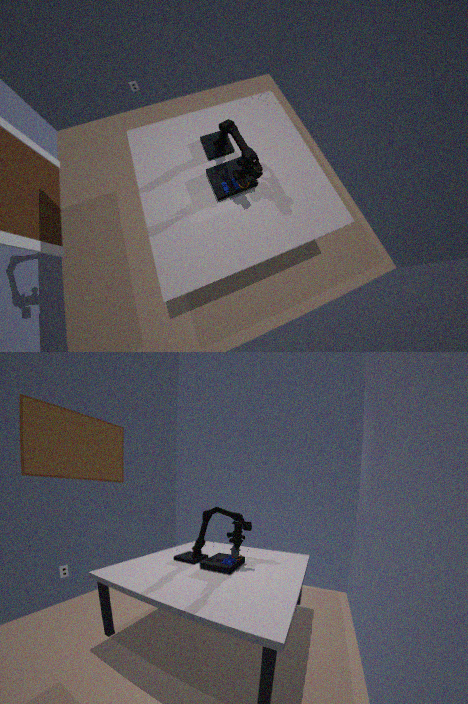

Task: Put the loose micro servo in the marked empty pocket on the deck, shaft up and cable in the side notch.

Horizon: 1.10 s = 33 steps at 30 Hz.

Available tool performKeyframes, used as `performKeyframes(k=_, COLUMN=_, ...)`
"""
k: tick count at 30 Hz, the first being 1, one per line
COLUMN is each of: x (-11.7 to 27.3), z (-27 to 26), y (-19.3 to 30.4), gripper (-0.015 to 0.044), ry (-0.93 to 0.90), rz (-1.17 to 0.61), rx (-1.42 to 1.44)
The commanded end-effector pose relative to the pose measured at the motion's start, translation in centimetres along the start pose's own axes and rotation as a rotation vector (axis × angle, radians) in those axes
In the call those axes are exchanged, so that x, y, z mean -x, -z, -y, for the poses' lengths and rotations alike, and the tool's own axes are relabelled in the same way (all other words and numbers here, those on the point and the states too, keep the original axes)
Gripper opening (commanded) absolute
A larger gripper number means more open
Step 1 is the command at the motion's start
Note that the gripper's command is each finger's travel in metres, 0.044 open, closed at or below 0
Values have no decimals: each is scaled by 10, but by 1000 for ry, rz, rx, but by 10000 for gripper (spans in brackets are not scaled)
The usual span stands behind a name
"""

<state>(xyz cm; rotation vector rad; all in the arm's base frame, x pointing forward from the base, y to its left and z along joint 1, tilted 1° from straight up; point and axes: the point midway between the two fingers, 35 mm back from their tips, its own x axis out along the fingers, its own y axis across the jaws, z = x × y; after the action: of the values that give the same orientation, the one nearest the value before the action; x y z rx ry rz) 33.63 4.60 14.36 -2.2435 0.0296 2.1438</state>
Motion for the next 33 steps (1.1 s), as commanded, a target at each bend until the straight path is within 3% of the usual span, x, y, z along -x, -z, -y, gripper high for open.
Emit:
performKeyframes(k=1, x=-1, z=0, y=3, gripper=0, ry=0, rz=-5, rx=4)
performKeyframes(k=33, x=-27, z=0, y=3, gripper=0, ry=0, rz=-5, rx=4)
